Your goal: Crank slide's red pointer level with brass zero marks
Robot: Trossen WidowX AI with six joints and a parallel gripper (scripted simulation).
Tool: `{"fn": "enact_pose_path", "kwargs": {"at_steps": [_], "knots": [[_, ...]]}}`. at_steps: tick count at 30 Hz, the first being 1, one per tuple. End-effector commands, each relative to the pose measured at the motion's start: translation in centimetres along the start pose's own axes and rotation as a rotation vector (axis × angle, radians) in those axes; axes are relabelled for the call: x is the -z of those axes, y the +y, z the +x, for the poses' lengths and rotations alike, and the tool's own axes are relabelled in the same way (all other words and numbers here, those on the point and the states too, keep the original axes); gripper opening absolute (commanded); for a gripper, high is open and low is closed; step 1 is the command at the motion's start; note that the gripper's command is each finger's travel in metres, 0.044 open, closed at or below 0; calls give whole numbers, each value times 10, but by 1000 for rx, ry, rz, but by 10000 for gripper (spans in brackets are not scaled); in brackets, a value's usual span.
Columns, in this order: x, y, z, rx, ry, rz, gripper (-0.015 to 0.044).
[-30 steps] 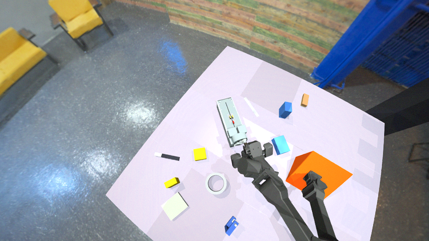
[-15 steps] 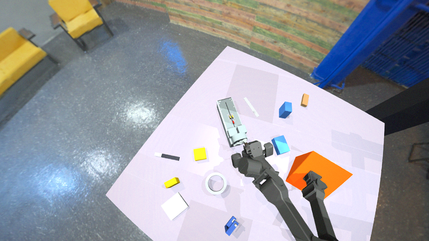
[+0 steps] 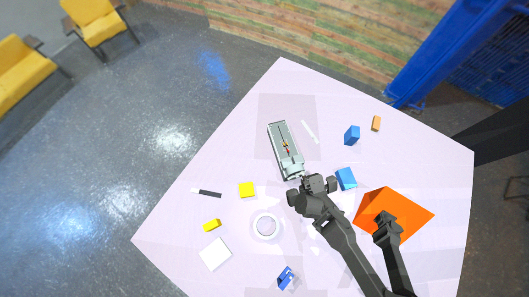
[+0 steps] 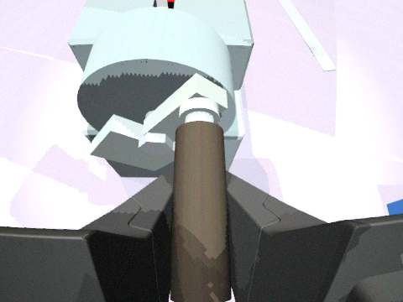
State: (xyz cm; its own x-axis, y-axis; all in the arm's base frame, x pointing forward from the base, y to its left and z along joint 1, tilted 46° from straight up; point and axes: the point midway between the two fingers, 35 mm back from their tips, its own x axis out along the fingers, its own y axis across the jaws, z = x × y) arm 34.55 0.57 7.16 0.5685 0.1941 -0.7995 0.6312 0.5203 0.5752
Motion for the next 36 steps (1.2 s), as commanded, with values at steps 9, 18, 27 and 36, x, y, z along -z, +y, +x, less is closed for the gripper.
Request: {"fn": "enact_pose_path", "kwargs": {"at_steps": [9,18,27,36], "knots": [[6,-9,6,20,6,3,0],[9,-10,9,19,7,3,0],[11,-11,11,19,7,4,0],[15,-12,15,19,7,4,0]]}}
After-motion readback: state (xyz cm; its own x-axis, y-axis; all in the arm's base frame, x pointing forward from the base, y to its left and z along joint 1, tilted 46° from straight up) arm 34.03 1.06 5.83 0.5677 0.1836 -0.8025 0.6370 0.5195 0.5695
